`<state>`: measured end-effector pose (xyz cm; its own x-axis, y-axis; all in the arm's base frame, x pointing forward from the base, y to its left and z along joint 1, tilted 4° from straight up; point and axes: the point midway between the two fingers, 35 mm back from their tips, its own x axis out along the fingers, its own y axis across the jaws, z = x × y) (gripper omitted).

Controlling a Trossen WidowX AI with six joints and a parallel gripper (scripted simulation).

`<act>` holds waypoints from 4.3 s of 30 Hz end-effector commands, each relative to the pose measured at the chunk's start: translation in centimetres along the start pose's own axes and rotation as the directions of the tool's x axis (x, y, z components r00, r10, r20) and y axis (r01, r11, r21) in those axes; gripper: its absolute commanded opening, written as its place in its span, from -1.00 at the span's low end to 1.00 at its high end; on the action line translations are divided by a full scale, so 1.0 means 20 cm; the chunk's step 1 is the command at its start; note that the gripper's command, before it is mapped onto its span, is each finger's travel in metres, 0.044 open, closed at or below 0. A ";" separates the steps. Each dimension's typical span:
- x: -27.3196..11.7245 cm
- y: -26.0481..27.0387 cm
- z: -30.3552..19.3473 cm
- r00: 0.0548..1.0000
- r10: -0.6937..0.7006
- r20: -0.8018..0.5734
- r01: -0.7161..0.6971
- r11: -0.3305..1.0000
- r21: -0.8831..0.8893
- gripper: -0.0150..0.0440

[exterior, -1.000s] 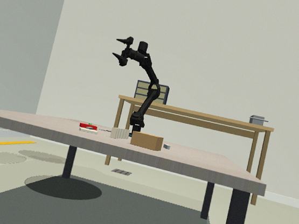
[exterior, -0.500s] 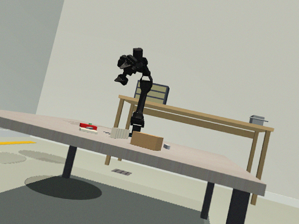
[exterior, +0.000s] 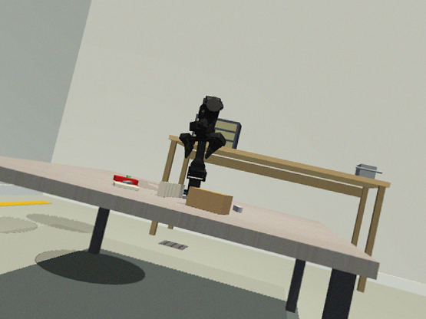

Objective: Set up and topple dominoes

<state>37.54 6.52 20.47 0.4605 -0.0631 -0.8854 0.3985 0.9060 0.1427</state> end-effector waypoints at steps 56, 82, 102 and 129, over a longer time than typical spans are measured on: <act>0.60 0.08 -0.69 0.919 -0.143 -0.368 -0.076 0.851 -0.520 -0.13; -0.14 0.17 -0.38 0.919 -0.142 -0.368 -0.153 0.732 -0.664 -0.13; -0.10 0.03 -0.37 0.931 -0.066 -0.360 -0.321 0.326 -0.889 -0.13; 0.13 0.10 -0.26 0.901 0.384 -0.203 -0.379 0.468 -0.798 -0.13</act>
<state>35.24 10.47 16.17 0.3827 0.3465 -0.8564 -0.6262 0.7789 0.0353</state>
